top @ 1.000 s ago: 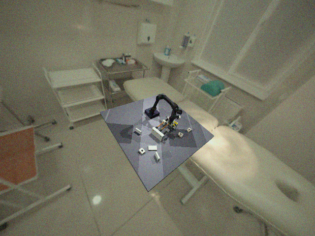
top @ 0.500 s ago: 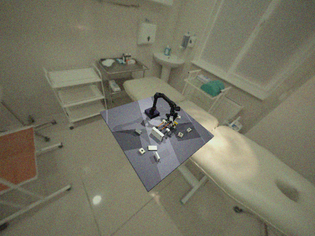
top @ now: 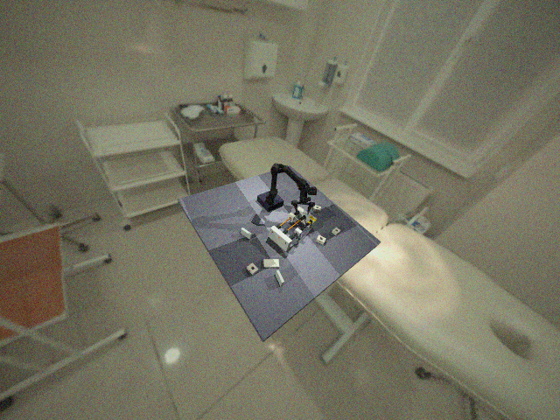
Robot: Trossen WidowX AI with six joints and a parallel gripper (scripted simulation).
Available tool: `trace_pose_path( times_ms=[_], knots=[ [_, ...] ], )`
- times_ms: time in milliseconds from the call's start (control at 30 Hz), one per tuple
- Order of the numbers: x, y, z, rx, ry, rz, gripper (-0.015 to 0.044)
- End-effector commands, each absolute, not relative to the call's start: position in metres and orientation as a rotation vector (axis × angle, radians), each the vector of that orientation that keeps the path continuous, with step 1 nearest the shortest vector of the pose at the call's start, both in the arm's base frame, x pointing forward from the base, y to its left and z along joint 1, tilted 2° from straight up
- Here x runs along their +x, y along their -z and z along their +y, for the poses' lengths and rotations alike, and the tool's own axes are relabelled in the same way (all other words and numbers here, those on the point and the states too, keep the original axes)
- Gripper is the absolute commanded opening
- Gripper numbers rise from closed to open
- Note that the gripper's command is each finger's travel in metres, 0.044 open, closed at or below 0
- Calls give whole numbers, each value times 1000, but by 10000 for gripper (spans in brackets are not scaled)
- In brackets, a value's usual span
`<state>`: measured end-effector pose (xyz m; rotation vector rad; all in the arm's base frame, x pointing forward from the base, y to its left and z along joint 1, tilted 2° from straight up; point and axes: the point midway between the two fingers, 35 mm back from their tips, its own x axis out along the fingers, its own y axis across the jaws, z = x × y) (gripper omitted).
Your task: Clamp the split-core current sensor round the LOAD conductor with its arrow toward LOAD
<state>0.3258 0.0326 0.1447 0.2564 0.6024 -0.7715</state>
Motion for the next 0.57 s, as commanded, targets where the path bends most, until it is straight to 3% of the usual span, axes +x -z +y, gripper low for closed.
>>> trace_pose_path(
  times_ms=[0,367,500,533],
  knots=[
    [326,-145,33,253,767,607,440],
    [327,-146,33,240,763,617,440],
    [343,-147,25,-8,667,826,440],
    [330,-142,30,141,737,697,440]
  ],
)
